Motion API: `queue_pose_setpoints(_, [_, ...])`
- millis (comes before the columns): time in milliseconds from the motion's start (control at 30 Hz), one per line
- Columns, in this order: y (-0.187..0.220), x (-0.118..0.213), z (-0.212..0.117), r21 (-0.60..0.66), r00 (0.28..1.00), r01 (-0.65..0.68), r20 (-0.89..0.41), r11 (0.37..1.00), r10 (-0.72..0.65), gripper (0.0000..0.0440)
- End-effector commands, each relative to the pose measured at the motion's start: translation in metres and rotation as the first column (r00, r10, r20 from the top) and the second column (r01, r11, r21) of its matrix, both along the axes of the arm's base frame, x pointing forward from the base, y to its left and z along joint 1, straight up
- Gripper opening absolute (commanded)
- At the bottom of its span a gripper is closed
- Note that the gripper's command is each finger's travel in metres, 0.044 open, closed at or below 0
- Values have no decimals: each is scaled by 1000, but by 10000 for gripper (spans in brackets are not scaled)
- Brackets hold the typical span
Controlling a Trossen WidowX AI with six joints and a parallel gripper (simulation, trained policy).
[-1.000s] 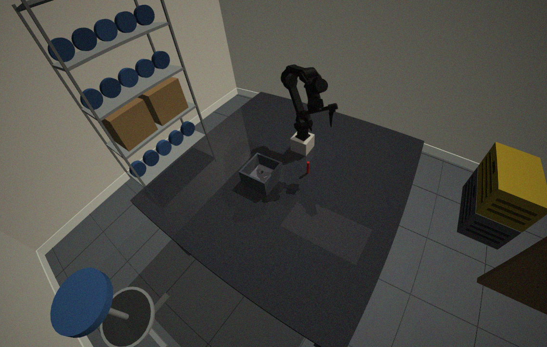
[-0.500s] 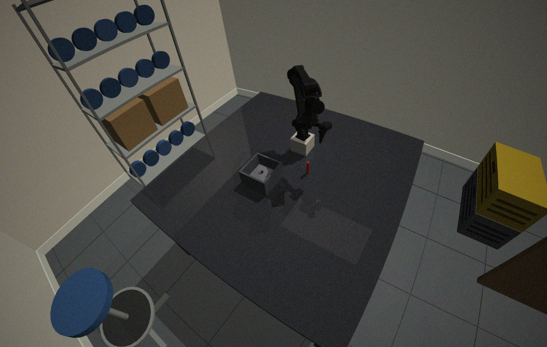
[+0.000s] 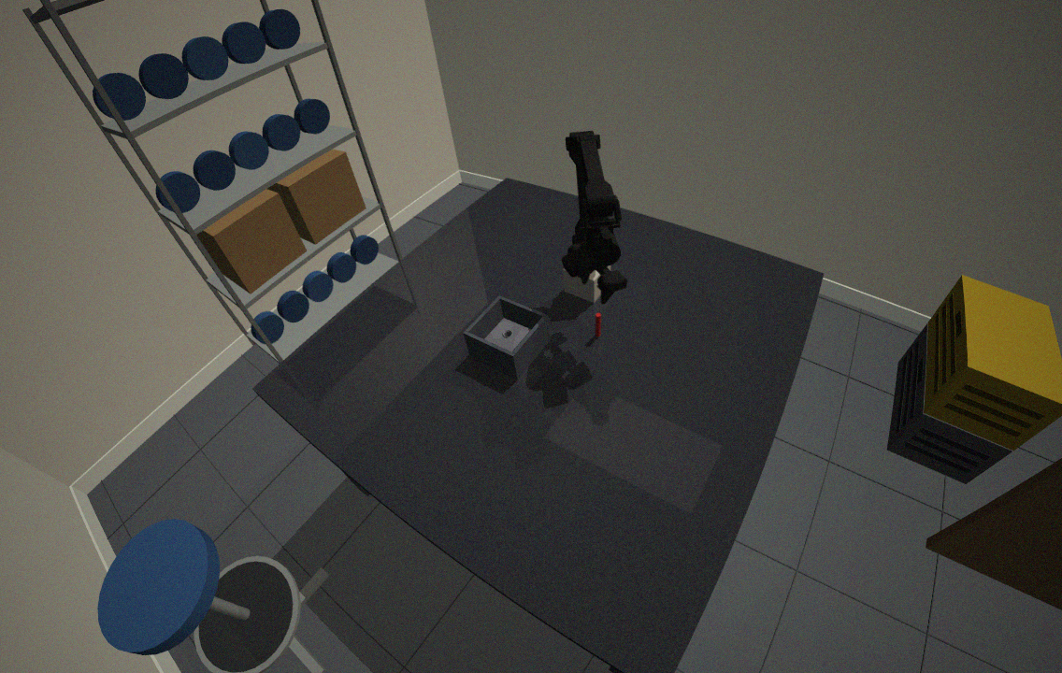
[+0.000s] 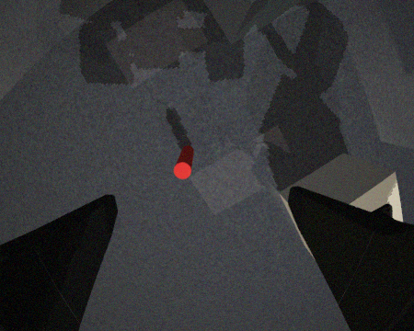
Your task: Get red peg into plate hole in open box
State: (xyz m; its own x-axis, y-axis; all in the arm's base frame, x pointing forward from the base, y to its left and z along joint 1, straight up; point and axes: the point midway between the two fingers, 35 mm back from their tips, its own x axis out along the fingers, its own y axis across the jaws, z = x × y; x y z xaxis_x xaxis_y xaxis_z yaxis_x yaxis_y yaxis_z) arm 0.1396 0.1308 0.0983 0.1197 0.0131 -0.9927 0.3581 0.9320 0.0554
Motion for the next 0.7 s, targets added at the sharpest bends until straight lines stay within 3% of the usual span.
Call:
queue_pose_setpoints(0, [-4,3,-19,-41,992,120,-37,992,-122,440])
queue_pose_setpoints(300, [-3,9,-58,-68,948,308,-63,949,-312,434])
queue_pose_setpoints(667, [6,14,-104,-9,901,430,-55,903,-430,433])
